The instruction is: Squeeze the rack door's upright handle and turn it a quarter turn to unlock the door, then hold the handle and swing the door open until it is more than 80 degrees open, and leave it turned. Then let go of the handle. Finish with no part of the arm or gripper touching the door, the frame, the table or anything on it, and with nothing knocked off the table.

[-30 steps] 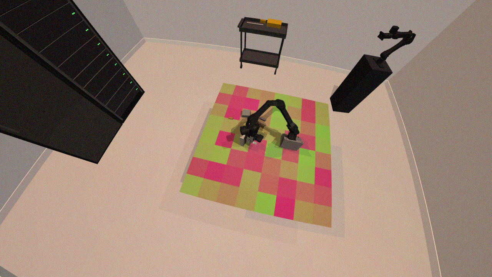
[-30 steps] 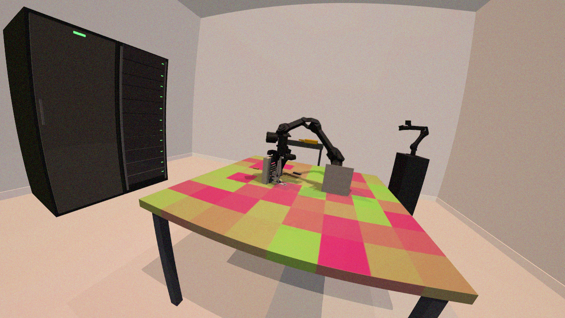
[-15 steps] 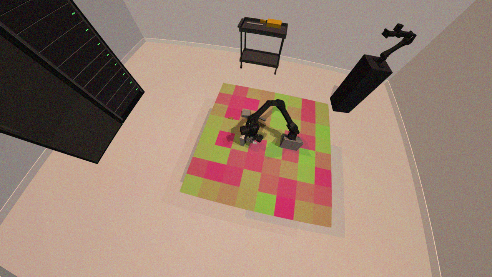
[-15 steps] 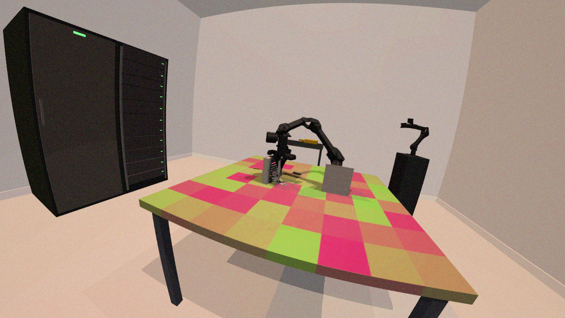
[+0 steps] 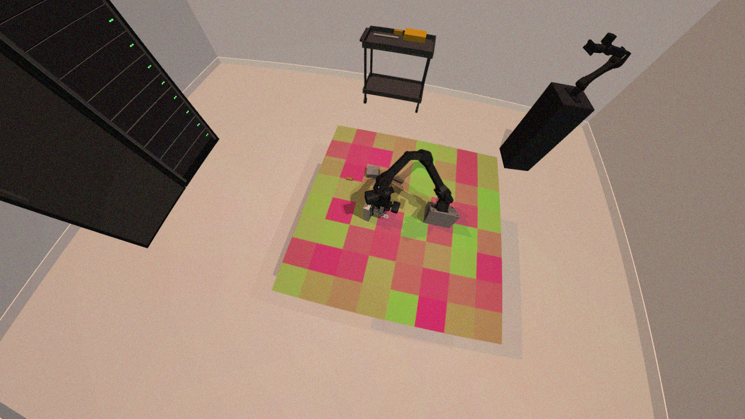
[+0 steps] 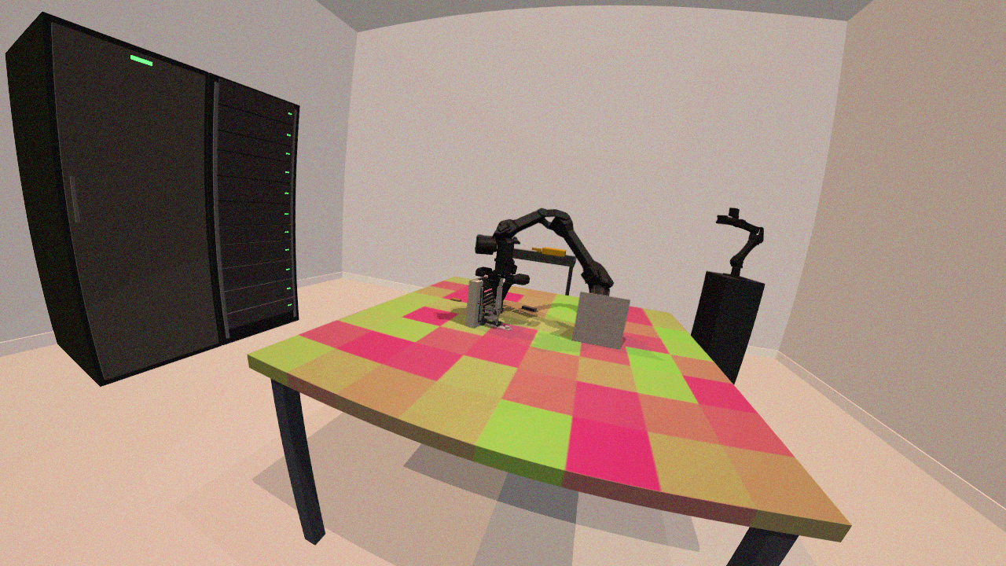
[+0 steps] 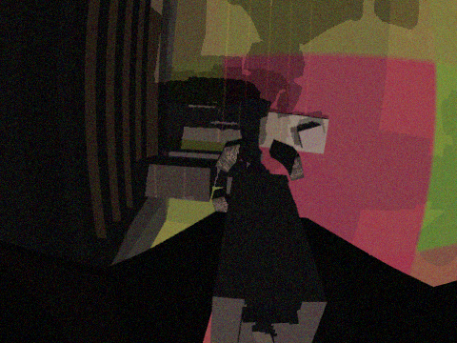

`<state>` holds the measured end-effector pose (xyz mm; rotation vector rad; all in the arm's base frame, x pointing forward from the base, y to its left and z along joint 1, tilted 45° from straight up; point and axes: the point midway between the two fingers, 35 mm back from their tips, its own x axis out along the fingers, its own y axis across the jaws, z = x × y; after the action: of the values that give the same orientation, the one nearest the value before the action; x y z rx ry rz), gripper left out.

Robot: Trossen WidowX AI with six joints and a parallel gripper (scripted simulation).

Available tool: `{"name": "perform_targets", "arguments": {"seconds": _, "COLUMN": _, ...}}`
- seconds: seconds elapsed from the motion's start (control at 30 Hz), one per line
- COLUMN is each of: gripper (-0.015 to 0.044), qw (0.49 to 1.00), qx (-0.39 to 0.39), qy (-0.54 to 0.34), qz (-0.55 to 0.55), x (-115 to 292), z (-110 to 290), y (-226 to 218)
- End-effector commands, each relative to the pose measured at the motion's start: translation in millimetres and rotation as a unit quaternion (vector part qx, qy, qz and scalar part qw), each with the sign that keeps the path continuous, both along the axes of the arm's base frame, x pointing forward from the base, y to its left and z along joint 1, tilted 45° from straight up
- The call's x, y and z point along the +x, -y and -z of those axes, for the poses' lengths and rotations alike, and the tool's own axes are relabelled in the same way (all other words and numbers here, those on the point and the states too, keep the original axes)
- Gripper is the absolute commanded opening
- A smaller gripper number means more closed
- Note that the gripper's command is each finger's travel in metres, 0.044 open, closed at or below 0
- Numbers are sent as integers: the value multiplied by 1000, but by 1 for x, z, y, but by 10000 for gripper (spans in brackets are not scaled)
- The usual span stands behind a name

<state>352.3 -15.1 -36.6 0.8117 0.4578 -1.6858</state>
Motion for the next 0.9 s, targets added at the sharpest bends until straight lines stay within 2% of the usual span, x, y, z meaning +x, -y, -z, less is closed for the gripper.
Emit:
{"name": "perform_targets", "arguments": {"seconds": 0.0, "gripper": 11, "qw": 999, "qx": 3, "qy": -36, "qz": -33, "x": -7, "z": -1, "y": 1}}
{"name": "perform_targets", "arguments": {"seconds": 0.87, "gripper": 11, "qw": 954, "qx": 31, "qy": -209, "qz": -213, "x": -53, "z": -16, "y": 10}}
